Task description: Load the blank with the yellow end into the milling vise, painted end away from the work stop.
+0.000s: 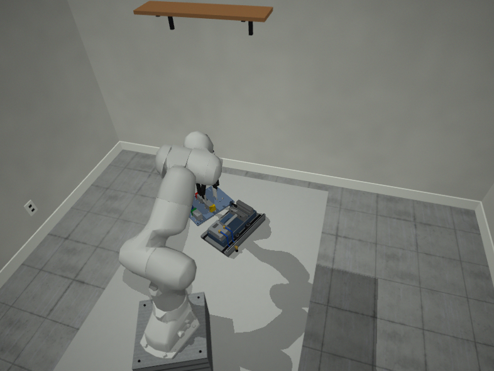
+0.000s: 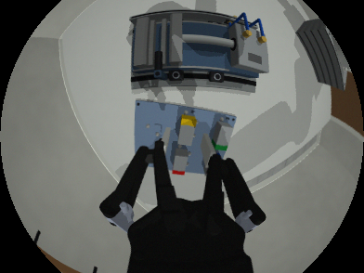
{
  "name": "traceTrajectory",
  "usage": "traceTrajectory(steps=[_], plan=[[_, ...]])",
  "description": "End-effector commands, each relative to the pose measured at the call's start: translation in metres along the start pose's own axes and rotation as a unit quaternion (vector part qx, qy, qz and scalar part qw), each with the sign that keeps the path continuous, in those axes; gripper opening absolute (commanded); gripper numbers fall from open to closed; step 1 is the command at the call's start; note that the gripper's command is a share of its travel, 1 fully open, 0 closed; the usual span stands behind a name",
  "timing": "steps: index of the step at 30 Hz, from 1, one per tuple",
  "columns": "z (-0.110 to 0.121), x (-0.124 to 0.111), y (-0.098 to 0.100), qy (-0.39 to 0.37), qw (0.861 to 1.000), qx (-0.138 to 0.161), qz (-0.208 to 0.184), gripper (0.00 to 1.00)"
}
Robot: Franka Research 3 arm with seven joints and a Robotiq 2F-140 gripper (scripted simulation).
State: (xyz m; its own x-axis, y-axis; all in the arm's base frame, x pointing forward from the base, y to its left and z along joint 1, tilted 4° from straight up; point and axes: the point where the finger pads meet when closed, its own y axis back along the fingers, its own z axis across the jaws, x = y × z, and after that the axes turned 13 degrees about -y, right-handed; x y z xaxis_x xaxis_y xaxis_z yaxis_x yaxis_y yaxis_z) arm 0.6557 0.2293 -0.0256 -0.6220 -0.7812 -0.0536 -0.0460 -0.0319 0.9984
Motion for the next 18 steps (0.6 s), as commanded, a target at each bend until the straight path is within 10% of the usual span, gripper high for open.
traceTrajectory(steps=[1,18], plan=[[0.000,-0.005,0.002,0.004,1.000,0.003,-0.005,0.40],[0.003,-0.007,0.013,0.004,1.000,0.003,-0.005,0.40]])
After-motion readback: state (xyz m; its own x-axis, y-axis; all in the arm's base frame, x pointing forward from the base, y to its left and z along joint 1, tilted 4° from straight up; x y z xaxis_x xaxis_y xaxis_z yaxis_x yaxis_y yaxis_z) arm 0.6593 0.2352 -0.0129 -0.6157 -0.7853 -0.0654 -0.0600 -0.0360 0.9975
